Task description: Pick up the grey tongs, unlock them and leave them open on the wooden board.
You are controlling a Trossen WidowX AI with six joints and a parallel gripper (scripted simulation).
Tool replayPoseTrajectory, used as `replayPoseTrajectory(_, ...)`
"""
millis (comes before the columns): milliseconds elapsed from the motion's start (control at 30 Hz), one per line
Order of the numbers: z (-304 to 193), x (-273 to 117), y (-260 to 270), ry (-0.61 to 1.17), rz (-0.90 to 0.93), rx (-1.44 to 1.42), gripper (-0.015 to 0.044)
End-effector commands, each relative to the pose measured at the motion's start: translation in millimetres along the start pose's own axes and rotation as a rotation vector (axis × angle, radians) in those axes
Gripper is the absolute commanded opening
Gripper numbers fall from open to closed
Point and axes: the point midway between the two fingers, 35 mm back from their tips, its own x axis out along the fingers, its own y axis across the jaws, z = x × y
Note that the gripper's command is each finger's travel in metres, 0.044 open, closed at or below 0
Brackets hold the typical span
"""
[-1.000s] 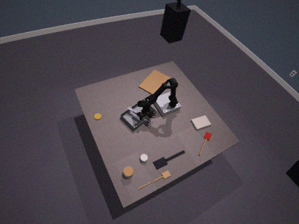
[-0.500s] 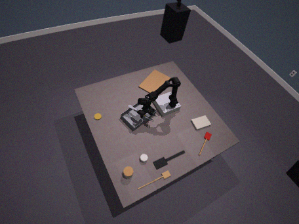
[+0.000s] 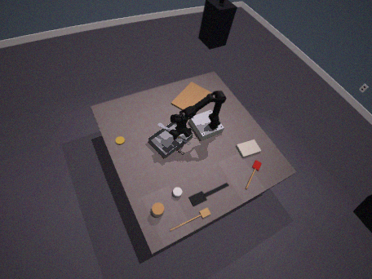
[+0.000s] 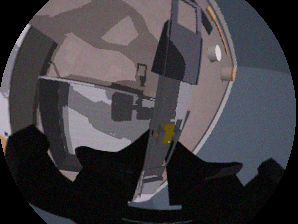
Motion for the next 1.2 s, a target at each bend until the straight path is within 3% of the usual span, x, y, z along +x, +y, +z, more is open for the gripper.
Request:
replayPoseTrajectory(0,-1.6,-0.2,-3.2,0.004,0.034,0.004,-0.015)
replayPoseTrajectory(900,0.0,-1.4,2.5,0.006,0.487,0.0,-0.015)
replayPoseTrajectory(1167,0.1,-1.8,2.6,0.007,0.498,-0.001,-0.015)
